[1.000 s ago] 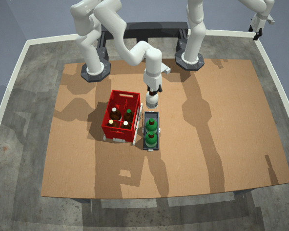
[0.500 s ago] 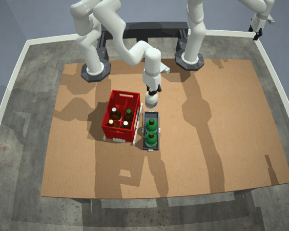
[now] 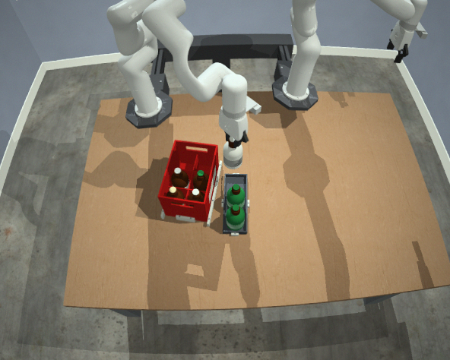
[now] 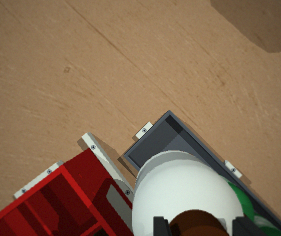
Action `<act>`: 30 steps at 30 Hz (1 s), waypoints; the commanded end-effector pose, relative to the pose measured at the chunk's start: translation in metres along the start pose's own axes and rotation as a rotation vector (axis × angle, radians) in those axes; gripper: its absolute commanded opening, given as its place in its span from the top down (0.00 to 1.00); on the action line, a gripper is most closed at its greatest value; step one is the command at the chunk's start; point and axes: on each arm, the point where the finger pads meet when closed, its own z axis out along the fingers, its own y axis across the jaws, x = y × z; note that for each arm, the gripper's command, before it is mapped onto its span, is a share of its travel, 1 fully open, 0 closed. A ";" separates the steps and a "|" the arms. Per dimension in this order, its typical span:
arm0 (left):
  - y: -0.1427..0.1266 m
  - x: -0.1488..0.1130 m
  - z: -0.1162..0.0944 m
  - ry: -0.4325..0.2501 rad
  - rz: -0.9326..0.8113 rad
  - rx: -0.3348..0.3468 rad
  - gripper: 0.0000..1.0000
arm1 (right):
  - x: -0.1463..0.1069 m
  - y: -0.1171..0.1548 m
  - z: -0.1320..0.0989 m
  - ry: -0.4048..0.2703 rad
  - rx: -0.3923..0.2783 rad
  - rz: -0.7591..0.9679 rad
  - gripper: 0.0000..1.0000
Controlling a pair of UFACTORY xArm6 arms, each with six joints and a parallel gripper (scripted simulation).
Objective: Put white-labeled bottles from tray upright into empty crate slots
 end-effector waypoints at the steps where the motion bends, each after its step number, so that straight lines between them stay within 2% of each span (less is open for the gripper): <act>1: 0.000 0.001 -0.002 0.005 0.000 0.000 0.00 | -0.001 0.000 -0.002 0.001 -0.006 0.000 1.00; 30: 0.000 0.001 -0.002 0.005 0.000 0.000 0.00 | -0.023 -0.042 -0.002 0.001 -0.006 0.000 1.00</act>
